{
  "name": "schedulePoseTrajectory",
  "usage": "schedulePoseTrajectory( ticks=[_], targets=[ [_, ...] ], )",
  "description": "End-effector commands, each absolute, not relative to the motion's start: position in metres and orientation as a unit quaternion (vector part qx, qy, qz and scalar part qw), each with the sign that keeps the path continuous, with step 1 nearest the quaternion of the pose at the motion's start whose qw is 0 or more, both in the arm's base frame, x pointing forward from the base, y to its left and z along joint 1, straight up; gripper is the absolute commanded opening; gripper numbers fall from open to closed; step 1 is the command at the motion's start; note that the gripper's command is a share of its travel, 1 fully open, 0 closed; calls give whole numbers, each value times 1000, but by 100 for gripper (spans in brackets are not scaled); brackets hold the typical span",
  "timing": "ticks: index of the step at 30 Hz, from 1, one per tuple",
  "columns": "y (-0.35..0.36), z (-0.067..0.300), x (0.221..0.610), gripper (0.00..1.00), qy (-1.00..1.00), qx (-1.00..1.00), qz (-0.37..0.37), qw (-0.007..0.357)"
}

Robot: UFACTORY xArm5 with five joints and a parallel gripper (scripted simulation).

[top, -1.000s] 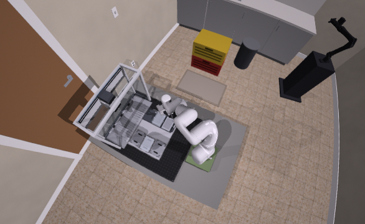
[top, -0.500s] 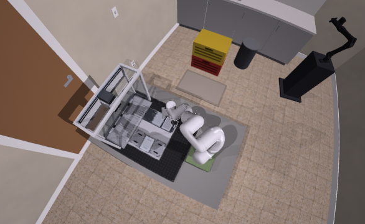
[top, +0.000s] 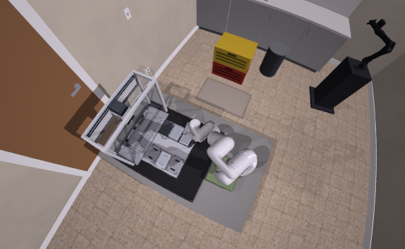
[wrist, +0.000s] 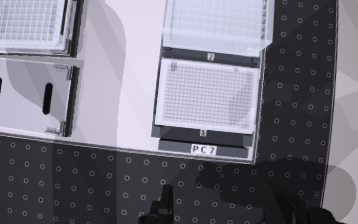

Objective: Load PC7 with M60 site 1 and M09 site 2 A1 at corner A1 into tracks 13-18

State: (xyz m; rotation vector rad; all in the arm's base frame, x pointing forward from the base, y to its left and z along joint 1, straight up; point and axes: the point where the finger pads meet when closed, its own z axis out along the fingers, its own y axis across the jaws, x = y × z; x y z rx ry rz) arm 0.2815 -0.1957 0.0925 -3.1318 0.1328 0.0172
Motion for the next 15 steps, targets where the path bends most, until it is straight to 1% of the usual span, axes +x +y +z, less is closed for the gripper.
schedulePoseTrajectory(
  ticks=[1,15],
  targets=[
    [-194,95,280,81,98,-995,1,0],
    [-194,92,280,81,98,-995,1,0]
  ],
)
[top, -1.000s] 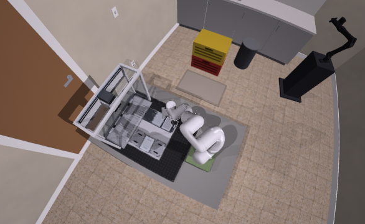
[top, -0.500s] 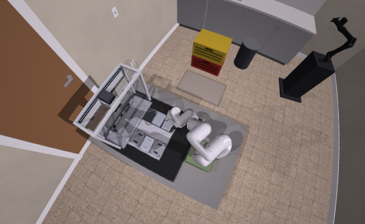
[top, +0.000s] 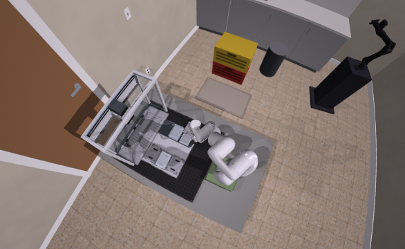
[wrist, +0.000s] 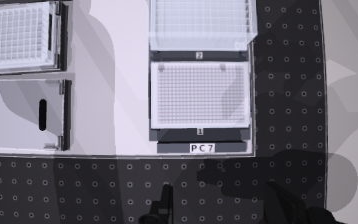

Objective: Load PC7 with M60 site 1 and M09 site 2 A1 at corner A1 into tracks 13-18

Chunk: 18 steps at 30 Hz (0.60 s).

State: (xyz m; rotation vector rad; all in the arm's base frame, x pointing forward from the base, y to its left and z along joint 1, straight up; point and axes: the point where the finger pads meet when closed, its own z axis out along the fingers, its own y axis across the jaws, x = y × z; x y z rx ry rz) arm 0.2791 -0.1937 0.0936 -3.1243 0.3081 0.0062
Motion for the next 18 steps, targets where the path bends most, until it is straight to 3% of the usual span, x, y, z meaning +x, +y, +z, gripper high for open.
schedulePoseTrajectory(
  ticks=[1,18],
  targets=[
    [-194,90,280,81,98,-995,1,0],
    [-194,65,280,81,98,-995,1,1]
  ],
)
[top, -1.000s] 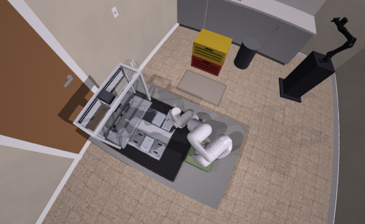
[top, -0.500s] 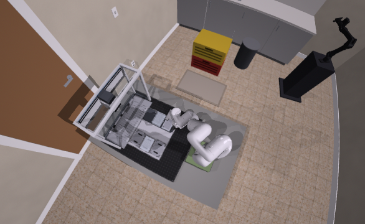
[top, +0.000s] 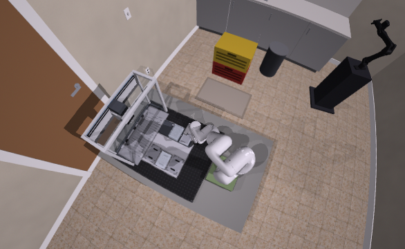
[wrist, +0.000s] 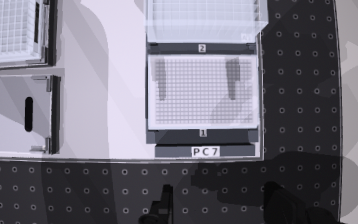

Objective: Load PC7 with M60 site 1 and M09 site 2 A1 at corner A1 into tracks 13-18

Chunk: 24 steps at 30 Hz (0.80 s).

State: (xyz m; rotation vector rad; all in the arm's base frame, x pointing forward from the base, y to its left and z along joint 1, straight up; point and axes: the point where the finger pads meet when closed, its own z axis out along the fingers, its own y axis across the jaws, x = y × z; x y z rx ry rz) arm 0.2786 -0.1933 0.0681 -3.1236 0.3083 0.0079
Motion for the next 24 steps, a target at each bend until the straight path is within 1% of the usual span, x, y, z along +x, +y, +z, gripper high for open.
schedulePoseTrajectory(
  ticks=[1,24],
  targets=[
    [-194,63,280,81,98,-995,1,1],
    [-194,32,280,81,98,-995,1,1]
  ],
)
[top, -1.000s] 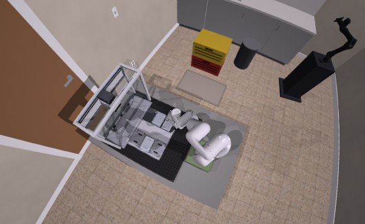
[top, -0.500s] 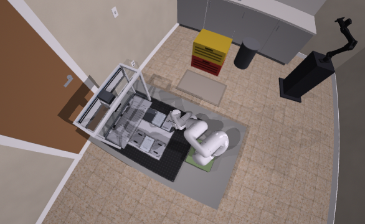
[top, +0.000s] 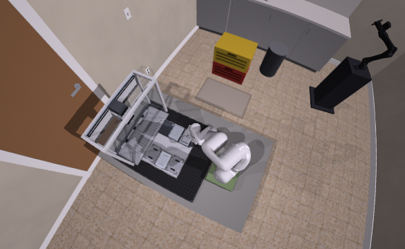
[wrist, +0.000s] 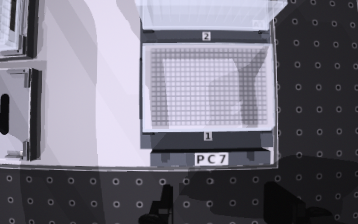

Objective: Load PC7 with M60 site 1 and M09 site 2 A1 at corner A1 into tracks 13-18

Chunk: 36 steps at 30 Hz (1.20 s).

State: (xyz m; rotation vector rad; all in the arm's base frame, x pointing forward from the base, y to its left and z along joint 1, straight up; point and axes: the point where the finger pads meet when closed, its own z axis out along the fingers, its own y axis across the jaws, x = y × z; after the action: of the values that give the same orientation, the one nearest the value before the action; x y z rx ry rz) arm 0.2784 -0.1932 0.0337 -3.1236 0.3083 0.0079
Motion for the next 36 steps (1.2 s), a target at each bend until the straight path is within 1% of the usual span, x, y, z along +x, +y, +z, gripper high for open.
schedulePoseTrajectory(
  ticks=[1,13,36],
  targets=[
    [-194,30,280,81,98,-995,1,1],
    [-194,10,280,81,98,-995,1,1],
    [-194,1,279,81,98,-995,1,1]
  ],
)
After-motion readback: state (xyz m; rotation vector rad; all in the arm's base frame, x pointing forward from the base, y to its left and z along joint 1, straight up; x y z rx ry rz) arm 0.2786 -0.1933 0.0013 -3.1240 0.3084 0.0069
